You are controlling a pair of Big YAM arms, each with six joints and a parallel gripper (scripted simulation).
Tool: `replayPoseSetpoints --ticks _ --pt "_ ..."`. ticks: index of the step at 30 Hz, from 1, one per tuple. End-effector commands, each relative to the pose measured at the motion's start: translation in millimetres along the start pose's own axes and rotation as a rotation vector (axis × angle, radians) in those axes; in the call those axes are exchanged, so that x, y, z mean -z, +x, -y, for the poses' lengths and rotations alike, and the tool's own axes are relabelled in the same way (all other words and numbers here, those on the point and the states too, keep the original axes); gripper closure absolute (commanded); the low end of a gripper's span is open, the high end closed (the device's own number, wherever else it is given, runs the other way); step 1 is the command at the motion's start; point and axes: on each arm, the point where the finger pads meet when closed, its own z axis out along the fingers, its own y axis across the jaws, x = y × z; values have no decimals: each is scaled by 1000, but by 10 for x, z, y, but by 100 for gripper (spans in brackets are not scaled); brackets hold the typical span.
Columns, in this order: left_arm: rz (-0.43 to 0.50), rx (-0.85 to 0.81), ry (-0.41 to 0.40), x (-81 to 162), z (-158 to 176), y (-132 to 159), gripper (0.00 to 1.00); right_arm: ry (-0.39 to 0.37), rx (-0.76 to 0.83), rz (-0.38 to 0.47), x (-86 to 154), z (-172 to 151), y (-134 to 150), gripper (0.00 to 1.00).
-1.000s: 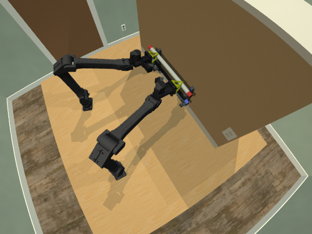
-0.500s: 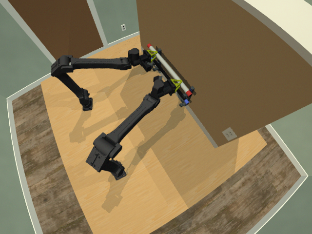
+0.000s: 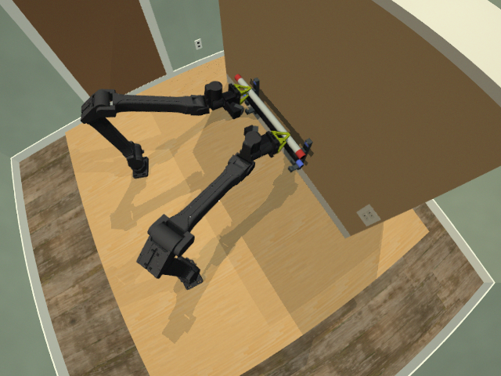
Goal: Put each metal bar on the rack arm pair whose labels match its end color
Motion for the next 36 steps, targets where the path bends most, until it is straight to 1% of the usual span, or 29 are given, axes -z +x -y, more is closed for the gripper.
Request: replayPoseSetpoints --ticks 1,12,36 --pt "-8 10 -139 143 -682 29 100 156 -55 -7 157 856 67 100" --pt "-8 10 -139 133 -593 33 100 156 -55 -7 147 766 62 100" --pt "-8 10 -139 200 -423 44 100 156 -55 -7 205 587 47 100"
